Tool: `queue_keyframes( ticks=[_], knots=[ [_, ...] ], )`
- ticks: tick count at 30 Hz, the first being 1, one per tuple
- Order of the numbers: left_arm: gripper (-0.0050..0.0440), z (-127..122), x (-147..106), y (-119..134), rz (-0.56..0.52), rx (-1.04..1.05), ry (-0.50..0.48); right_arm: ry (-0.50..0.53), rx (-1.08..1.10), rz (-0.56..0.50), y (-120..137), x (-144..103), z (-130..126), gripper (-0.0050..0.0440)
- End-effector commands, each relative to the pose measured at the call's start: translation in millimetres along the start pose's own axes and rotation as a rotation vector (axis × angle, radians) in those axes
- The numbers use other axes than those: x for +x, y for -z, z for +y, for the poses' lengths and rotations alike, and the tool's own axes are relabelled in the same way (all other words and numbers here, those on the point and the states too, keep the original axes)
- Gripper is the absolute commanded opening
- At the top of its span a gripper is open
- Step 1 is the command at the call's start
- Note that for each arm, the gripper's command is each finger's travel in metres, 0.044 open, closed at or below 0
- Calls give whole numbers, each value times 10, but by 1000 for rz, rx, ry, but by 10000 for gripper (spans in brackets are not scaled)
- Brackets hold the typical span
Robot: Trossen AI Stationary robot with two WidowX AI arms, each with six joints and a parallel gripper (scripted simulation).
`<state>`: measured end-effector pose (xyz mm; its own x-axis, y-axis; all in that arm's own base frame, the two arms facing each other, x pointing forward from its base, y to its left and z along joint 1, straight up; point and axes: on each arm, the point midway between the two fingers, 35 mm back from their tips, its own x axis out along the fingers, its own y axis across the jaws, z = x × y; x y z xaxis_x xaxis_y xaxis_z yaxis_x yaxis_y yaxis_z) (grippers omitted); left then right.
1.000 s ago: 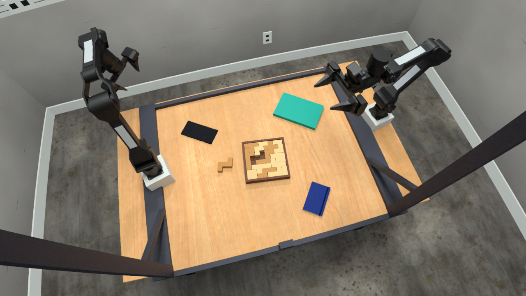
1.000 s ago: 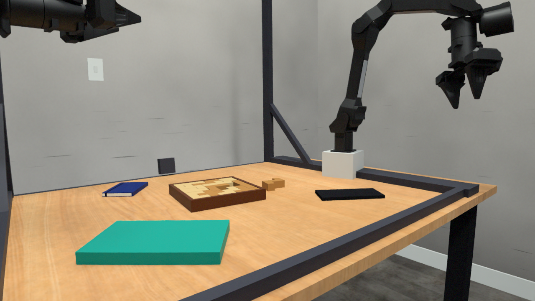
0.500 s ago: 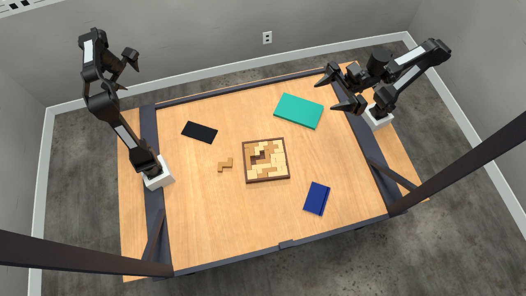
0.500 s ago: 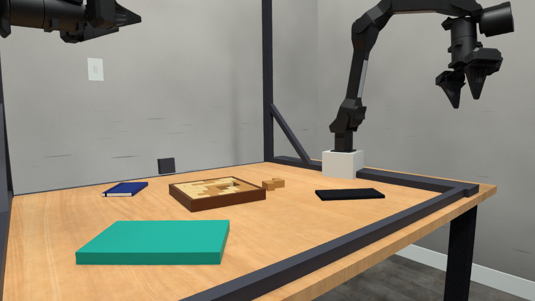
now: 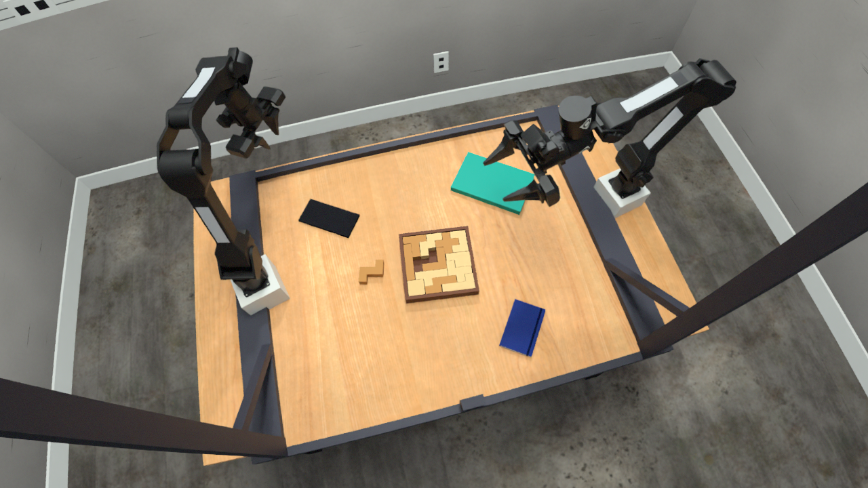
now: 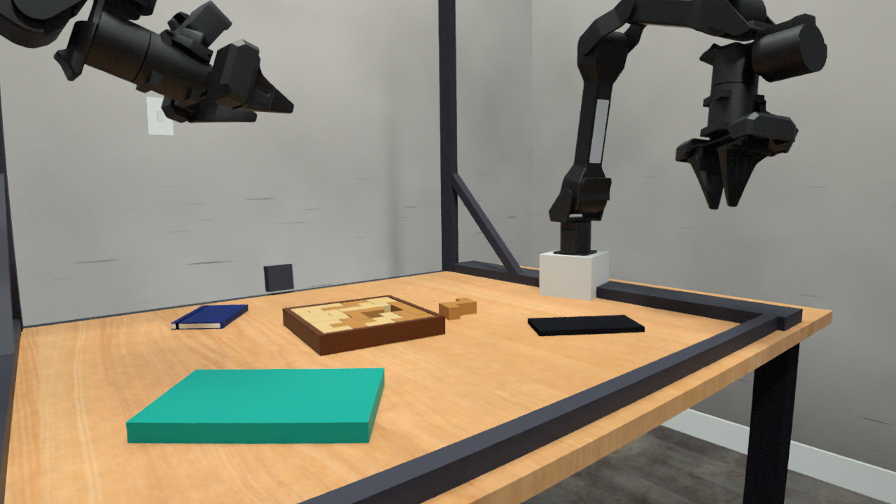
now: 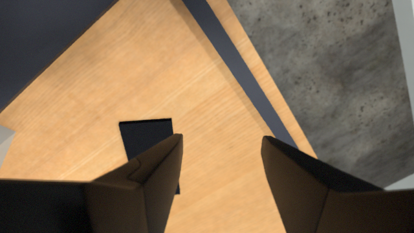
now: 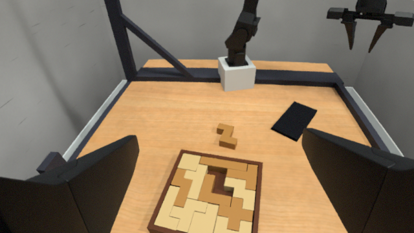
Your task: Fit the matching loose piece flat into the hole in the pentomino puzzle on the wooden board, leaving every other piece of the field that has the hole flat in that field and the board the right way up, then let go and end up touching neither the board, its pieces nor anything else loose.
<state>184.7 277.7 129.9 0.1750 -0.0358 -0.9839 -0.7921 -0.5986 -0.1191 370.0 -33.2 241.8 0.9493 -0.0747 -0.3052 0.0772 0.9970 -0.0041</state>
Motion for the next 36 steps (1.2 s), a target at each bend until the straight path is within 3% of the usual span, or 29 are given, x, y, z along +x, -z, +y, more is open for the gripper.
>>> queue_keyframes(
  ticks=[1,7,13,15,20,26,30,36],
  knots=[
    [197,-130,213,431,-15,-55,-12,19,4,55,-35,206,-101,440],
    [197,-56,643,1311,-26,-85,-66,42,19,172,202,441,-235,440],
    [197,297,1016,2115,-56,-94,-103,50,25,215,303,522,-283,440],
    [197,297,1016,2115,-56,-94,-103,50,25,215,303,522,-283,440],
    [197,750,1269,2641,-91,-175,-115,50,26,219,308,528,-282,440],
    [197,1298,1474,3017,-127,-248,-111,50,26,219,312,527,-282,440],
    [197,1604,1564,3150,-146,-335,-99,50,26,218,309,525,-282,440],
    [197,1779,1604,3209,-154,-394,-88,51,26,222,334,508,-276,440]
  ],
)
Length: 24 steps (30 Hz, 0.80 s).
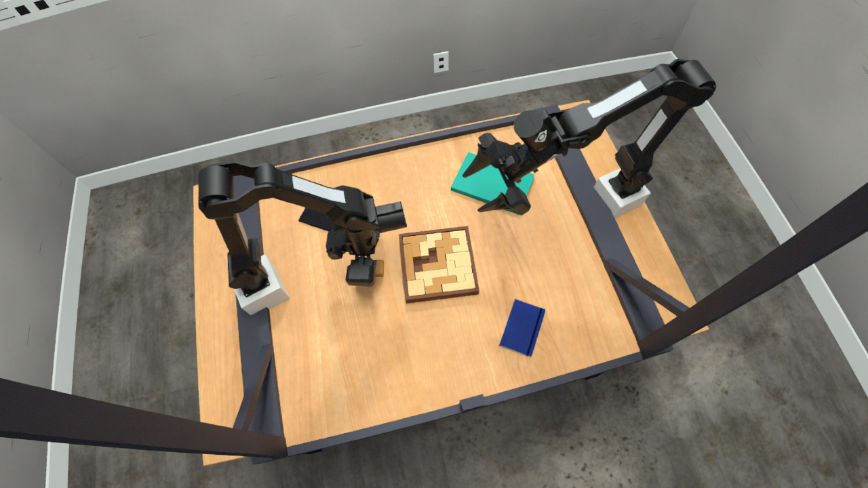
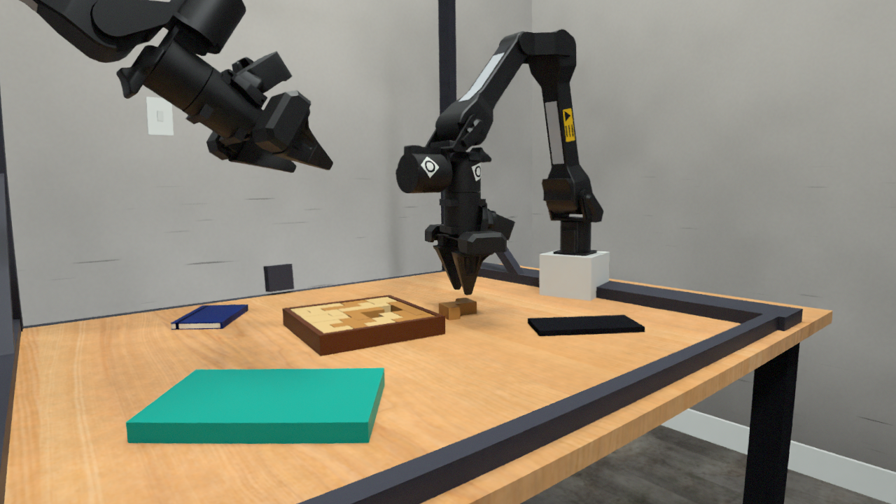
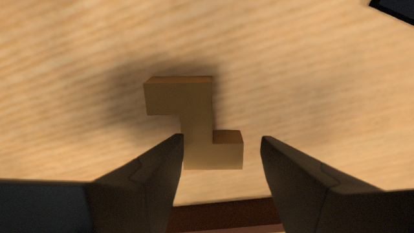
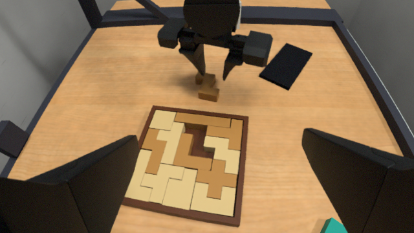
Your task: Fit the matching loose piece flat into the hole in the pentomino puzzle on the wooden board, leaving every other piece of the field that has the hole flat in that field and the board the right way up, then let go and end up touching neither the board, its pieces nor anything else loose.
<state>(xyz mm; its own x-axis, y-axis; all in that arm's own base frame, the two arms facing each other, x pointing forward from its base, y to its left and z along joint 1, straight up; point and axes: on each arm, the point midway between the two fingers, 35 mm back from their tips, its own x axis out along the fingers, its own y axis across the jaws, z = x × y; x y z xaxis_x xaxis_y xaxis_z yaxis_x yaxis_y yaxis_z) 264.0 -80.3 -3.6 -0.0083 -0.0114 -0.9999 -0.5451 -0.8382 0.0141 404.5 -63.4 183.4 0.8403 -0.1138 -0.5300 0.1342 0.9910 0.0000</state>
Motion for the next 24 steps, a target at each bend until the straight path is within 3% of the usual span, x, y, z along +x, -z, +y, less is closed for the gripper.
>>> queue_keyframes(
  ticks=[1,24],
  knots=[
    [197,135,30,23,5,-42,18,0,-1,-27,-103,-46,-4,440],
    [197,149,263,31,2,-43,17,0,-1,-27,-103,-46,-4,440]
  ],
)
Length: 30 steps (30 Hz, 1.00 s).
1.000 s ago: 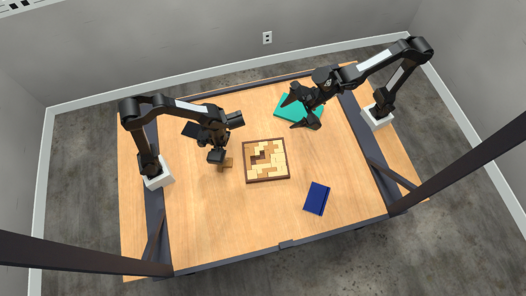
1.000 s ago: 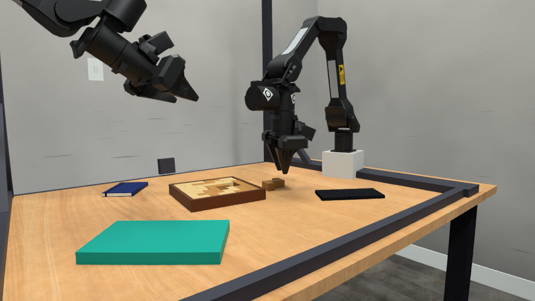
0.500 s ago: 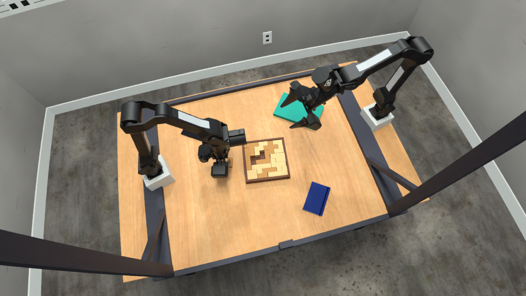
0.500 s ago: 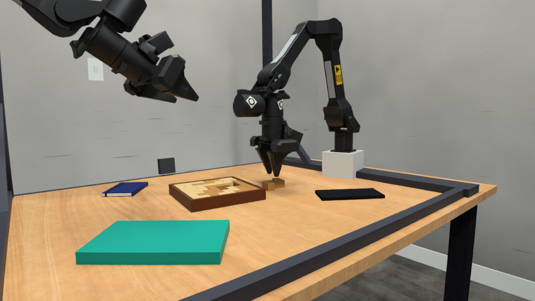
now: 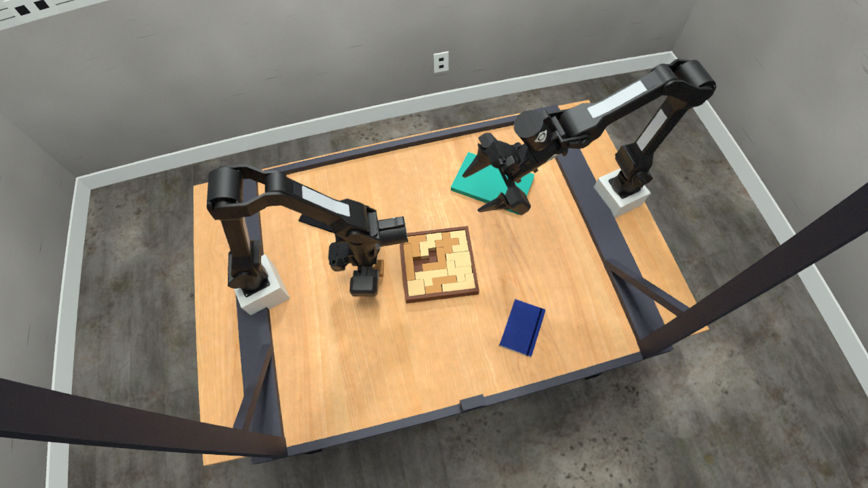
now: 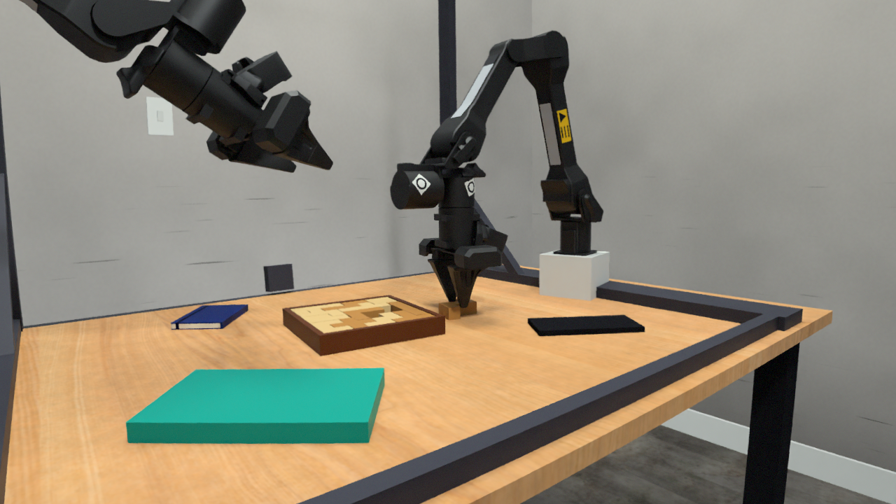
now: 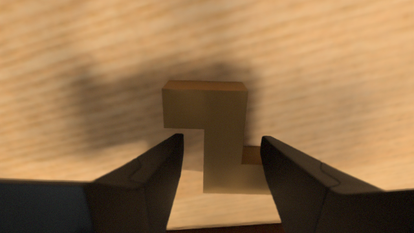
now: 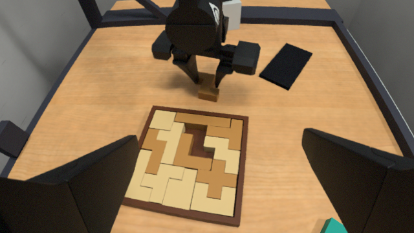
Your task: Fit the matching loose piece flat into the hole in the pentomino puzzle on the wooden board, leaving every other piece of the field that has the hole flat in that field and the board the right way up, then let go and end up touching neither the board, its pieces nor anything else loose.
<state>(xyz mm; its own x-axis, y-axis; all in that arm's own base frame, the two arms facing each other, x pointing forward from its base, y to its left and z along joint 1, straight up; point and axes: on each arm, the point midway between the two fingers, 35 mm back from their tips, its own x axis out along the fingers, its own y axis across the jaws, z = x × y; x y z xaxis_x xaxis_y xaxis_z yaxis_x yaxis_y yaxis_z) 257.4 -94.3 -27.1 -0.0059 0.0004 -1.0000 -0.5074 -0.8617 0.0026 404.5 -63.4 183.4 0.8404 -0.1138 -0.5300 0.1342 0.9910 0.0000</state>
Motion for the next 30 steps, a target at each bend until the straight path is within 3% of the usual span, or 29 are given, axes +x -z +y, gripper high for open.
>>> queue_keyframes(
  ticks=[1,8,18,23,25,27,30],
  knots=[
    [178,-1,26,11,6,2,5,0,-1,-27,-103,-46,-4,440],
    [158,-10,-23,58,26,1,6,0,-1,-27,-103,-46,-4,440],
    [78,-10,-23,58,26,1,6,0,-1,-27,-103,-46,-4,440],
    [71,-10,-23,58,26,1,6,0,-1,-27,-103,-46,-4,440],
    [58,-1,-20,30,25,2,6,0,-1,-27,-103,-46,-4,440],
    [10,-1,-30,30,28,2,7,0,-1,-27,-103,-46,-4,440],
    [-1,-6,-67,58,35,2,8,0,-1,-27,-103,-46,-4,440]
  ],
)
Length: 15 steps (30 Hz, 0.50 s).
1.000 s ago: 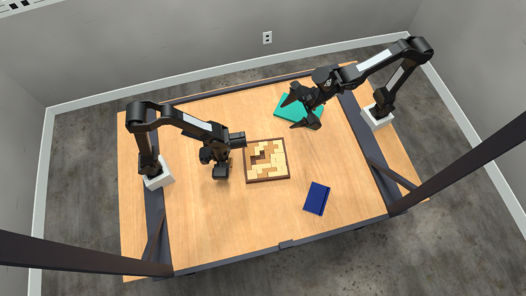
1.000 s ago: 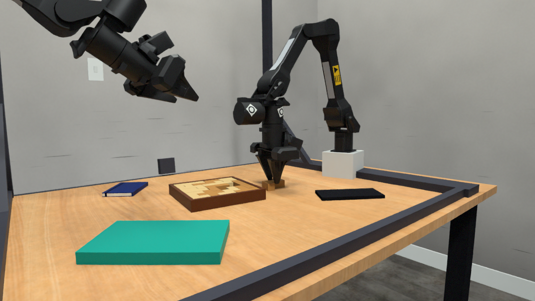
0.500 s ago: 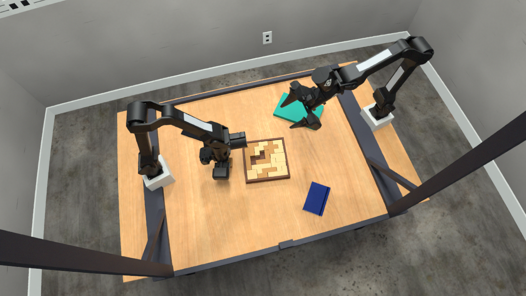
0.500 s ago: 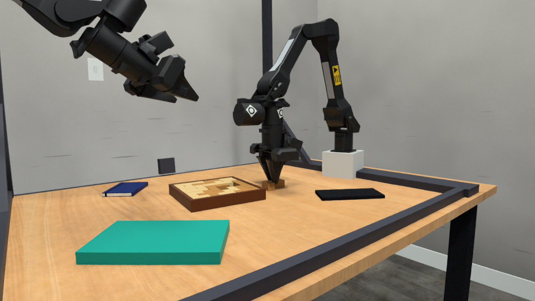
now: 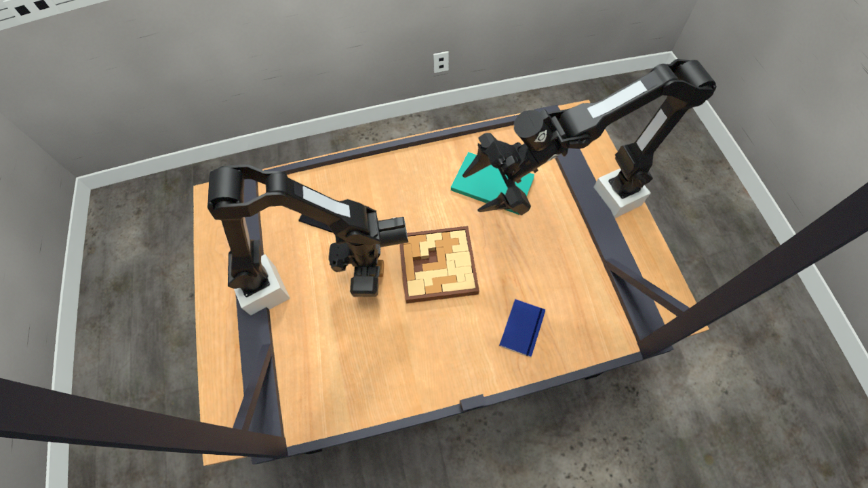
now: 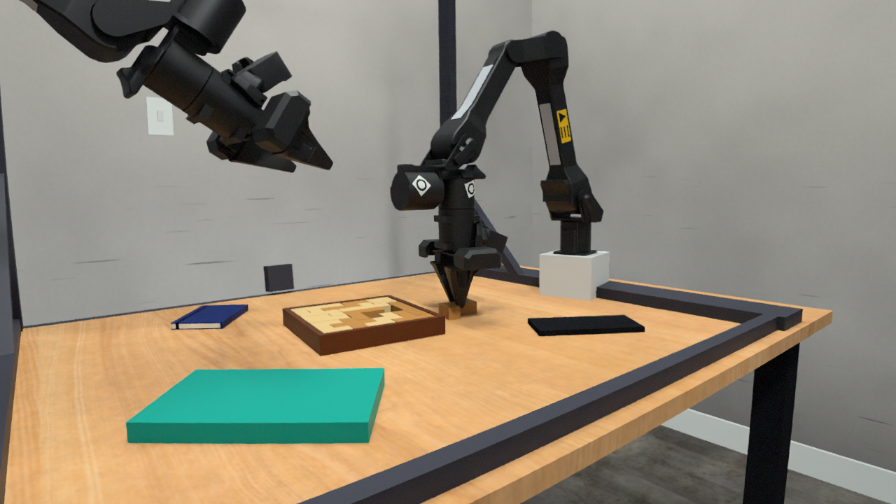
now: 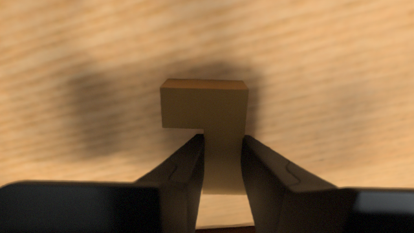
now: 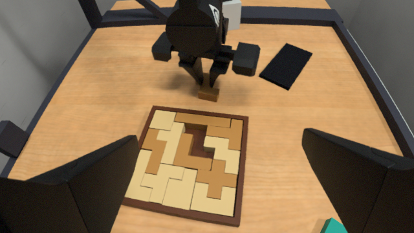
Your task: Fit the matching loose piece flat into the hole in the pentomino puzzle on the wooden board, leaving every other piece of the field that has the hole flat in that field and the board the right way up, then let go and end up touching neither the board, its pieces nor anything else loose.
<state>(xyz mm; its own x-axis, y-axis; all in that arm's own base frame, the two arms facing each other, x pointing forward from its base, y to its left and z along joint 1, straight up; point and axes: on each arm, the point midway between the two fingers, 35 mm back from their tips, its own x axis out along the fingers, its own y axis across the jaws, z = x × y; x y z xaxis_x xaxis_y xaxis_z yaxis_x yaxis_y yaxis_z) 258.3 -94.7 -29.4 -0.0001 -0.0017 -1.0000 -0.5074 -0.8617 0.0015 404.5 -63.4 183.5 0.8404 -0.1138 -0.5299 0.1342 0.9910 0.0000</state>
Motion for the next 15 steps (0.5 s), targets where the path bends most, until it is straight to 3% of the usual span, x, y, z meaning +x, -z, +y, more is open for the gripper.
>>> queue_keyframes(
  ticks=[1,8,15],
  knots=[
    [-1,-11,-133,84,39,2,9,0,-1,-27,-103,-46,-4,440],
    [-4,-8,-552,72,39,2,9,0,-1,-27,-103,-46,-4,440],
    [-27,-9,-654,80,40,2,9,-4,-4,-23,-58,-121,6,440]
  ],
)
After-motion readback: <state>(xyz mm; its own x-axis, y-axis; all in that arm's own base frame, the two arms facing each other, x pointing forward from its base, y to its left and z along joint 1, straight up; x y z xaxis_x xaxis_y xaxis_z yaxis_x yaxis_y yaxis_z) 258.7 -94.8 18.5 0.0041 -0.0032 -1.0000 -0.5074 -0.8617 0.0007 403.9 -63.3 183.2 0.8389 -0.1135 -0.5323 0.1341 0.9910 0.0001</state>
